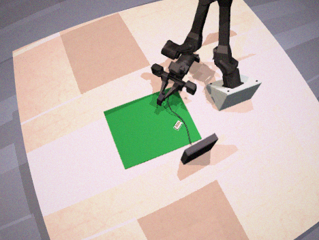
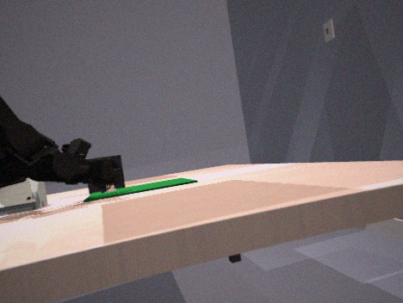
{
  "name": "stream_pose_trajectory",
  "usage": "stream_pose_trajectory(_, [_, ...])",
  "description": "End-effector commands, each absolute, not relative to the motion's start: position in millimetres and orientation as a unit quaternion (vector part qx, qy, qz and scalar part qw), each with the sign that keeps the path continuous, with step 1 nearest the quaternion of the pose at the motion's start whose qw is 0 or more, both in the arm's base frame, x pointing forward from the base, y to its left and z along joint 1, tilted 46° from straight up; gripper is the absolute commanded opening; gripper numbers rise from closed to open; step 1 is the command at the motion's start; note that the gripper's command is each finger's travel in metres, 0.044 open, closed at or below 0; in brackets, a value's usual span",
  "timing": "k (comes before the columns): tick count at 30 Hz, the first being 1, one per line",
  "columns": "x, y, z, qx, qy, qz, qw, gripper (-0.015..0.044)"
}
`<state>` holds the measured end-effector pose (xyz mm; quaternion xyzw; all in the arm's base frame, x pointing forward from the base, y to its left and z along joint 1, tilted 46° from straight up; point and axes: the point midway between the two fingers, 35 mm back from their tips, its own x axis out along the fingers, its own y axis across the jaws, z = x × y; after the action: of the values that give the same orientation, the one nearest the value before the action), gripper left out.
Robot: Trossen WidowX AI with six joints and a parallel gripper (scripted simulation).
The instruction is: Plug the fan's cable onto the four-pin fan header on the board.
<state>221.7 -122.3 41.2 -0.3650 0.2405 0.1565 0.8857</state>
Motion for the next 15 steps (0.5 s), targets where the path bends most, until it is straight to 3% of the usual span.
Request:
stream_pose_trajectory(1, [221.7,-125.1,39.3,-0.368,0.237,0.157,0.885,0.0000])
stream_pose_trajectory(15, [220.1,-133.4,30.8,-0.368,0.237,0.158,0.885,0.0000])
